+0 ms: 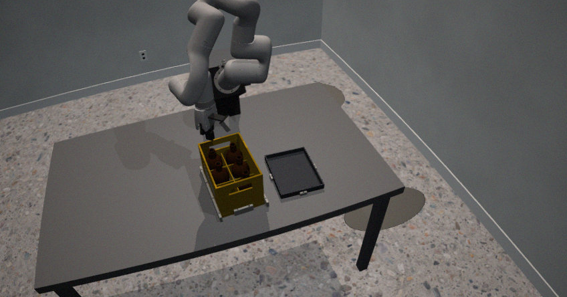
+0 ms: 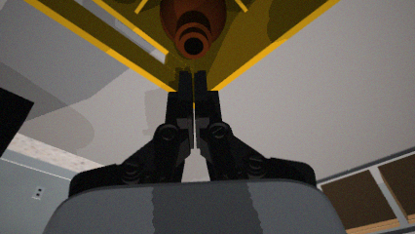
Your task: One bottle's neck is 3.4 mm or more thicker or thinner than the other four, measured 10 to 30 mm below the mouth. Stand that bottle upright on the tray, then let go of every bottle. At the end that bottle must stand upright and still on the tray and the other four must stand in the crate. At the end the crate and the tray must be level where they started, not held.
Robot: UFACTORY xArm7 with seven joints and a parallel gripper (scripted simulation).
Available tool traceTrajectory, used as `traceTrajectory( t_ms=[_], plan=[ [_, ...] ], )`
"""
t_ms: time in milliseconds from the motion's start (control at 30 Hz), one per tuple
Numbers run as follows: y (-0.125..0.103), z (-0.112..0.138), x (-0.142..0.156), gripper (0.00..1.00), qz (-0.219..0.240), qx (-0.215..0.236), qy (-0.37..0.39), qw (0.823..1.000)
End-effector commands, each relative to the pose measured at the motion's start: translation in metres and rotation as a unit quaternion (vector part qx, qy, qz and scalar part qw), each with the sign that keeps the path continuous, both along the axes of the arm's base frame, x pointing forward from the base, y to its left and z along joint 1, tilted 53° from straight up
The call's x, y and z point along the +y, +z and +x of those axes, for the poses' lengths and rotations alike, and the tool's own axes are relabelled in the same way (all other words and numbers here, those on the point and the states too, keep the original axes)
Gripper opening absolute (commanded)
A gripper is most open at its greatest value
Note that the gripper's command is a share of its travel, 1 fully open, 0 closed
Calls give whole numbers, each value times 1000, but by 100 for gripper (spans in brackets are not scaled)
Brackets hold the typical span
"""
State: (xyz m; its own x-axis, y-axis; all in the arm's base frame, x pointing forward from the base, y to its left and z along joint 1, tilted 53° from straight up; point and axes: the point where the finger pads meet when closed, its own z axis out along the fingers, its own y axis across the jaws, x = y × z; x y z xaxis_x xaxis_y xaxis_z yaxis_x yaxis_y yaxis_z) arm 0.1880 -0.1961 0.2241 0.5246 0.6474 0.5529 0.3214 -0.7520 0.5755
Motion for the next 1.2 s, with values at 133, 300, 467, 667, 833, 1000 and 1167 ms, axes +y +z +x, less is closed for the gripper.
traceTrajectory(
  t_ms=[133, 300, 467, 667, 833, 1000, 1167],
  plan=[
    [47, 32, -10, 0, -2, 1, -4, 1000],
    [68, 52, -7, 0, 0, -1, 0, 1000],
    [68, 52, -7, 65, 0, -1, 0, 1000],
    [68, 52, -7, 65, 0, -1, 0, 1000],
    [68, 52, -7, 65, 0, -1, 0, 1000],
    [68, 52, -7, 65, 0, -1, 0, 1000],
    [68, 52, -7, 65, 0, -1, 0, 1000]
  ],
)
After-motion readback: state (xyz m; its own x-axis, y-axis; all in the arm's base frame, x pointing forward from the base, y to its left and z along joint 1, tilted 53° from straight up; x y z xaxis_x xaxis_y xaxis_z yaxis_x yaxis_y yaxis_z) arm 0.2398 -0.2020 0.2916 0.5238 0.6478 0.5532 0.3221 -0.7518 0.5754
